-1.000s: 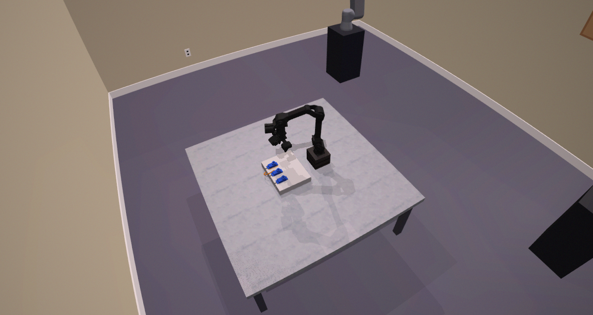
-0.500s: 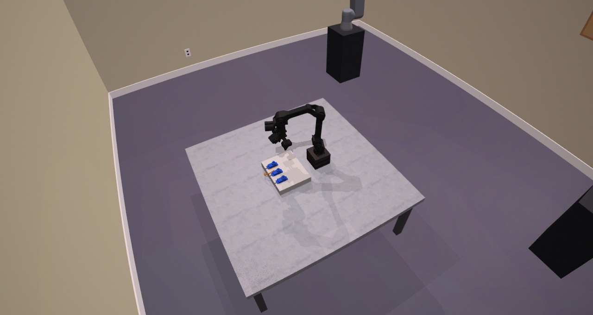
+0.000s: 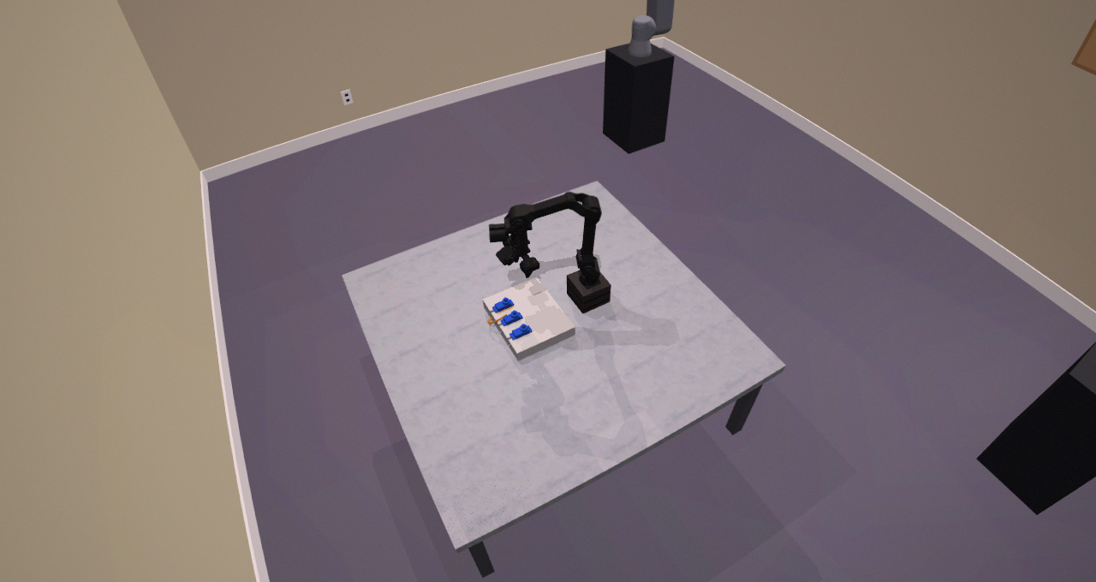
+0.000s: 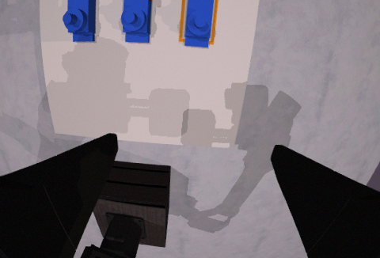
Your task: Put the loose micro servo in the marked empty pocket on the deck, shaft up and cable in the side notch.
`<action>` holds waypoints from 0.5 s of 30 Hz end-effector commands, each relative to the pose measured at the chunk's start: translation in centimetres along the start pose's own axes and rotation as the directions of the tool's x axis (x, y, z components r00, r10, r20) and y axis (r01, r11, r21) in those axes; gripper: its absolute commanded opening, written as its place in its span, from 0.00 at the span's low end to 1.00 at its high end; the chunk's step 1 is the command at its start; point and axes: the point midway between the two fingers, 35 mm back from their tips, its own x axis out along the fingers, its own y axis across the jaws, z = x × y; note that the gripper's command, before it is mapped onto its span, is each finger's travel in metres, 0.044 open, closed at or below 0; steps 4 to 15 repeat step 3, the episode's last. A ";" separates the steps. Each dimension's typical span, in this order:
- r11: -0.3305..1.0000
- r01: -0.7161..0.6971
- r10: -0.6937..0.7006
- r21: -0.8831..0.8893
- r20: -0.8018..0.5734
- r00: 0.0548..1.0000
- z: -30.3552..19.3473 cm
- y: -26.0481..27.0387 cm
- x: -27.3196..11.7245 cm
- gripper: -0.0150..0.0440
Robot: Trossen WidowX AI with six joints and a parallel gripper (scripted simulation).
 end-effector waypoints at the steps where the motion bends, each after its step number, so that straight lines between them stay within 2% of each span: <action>1: 1.000 0.000 0.000 -0.002 -0.001 1.000 -0.1 0.0 0.0 1.00; 15: 1.000 0.000 0.000 -0.002 -0.001 1.000 -0.1 0.0 0.0 1.00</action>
